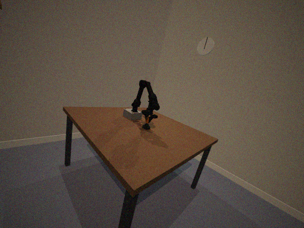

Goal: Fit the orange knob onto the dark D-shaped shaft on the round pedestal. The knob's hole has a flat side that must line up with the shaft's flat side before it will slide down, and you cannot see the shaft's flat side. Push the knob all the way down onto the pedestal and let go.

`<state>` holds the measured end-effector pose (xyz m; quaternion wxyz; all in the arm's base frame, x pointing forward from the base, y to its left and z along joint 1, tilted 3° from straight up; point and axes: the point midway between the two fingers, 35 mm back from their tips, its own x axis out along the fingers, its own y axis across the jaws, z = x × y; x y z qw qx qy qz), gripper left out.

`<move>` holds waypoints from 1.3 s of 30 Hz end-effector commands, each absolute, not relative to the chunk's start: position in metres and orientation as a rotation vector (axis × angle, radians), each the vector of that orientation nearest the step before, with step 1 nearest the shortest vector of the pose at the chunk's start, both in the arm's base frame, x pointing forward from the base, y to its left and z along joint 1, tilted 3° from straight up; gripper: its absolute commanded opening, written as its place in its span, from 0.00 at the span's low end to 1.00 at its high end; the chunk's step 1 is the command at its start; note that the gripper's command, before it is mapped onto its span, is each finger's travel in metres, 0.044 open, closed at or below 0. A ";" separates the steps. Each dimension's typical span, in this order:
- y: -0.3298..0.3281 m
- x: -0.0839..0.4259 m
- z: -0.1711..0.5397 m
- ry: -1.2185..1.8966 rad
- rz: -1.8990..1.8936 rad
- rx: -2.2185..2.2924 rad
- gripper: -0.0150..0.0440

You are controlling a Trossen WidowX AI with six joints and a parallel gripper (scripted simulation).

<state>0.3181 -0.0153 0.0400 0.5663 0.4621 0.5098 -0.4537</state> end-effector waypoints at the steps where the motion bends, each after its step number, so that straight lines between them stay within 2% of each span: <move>1: -0.015 0.317 0.040 1.193 -1.071 1.091 0.25; 39: -0.016 0.319 0.040 1.099 -1.216 1.252 0.25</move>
